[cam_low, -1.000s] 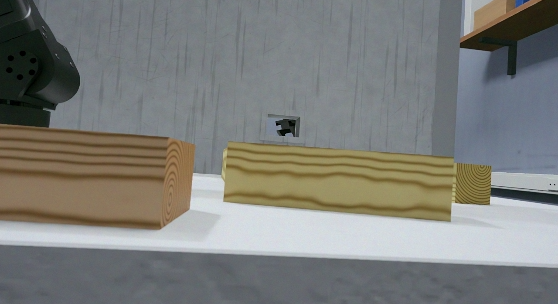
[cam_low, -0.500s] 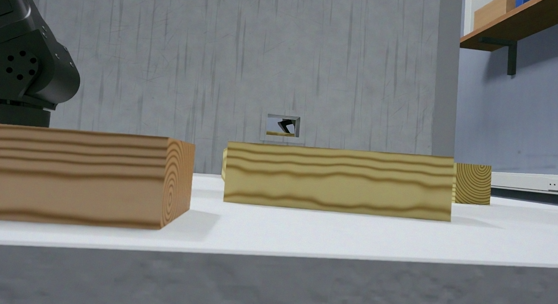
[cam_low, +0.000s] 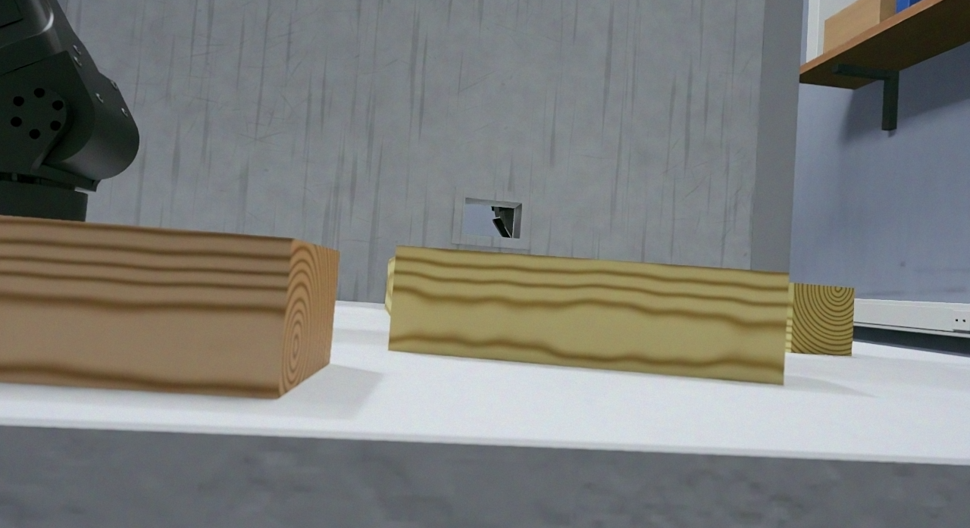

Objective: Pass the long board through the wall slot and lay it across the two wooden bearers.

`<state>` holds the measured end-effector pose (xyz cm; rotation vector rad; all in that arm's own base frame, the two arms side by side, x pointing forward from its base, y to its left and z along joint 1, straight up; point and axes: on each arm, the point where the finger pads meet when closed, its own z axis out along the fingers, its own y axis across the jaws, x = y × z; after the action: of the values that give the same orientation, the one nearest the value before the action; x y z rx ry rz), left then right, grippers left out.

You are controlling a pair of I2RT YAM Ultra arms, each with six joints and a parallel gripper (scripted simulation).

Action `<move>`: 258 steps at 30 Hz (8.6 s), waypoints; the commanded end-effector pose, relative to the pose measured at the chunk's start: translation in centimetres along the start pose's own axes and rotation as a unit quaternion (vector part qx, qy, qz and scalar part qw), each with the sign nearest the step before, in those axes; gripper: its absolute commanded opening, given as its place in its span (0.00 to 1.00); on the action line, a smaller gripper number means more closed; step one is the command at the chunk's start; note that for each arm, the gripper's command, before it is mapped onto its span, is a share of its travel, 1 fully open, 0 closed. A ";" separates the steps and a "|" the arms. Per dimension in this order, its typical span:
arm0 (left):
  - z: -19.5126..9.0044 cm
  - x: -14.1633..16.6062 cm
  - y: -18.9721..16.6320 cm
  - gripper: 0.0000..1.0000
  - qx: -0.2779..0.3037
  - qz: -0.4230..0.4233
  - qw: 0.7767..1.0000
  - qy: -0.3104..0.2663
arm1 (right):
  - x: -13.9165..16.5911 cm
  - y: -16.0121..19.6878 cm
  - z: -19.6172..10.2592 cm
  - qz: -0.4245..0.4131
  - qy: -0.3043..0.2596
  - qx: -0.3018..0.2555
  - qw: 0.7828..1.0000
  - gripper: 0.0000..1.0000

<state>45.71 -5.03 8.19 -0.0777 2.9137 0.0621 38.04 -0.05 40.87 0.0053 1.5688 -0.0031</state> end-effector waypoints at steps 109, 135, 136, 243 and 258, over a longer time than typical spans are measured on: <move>5.0 -2.8 -4.6 0.00 0.184 0.688 0.699 -0.071 | -0.1 0.5 -0.3 0.000 0.001 -0.008 1.000 1.00; 2.7 -3.7 -3.1 0.70 0.176 0.683 0.705 -0.079 | -0.1 0.5 -0.3 0.000 0.001 -0.008 1.000 1.00; 4.1 -2.9 -3.7 0.70 0.189 0.684 0.702 -0.064 | -0.1 0.5 -0.3 0.000 0.001 -0.008 1.000 1.00; 2.2 -3.4 6.9 0.72 0.113 -0.509 0.833 0.185 | -0.1 0.5 -0.3 0.000 0.001 -0.008 1.000 1.00; 2.8 -3.6 7.9 0.72 0.059 -0.735 0.642 0.209 | -0.1 0.5 -0.3 0.000 0.001 -0.008 1.000 1.00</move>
<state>48.88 3.96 5.25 -2.4256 2.3009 -0.4485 38.04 -0.05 40.87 0.0053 1.5688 -0.0031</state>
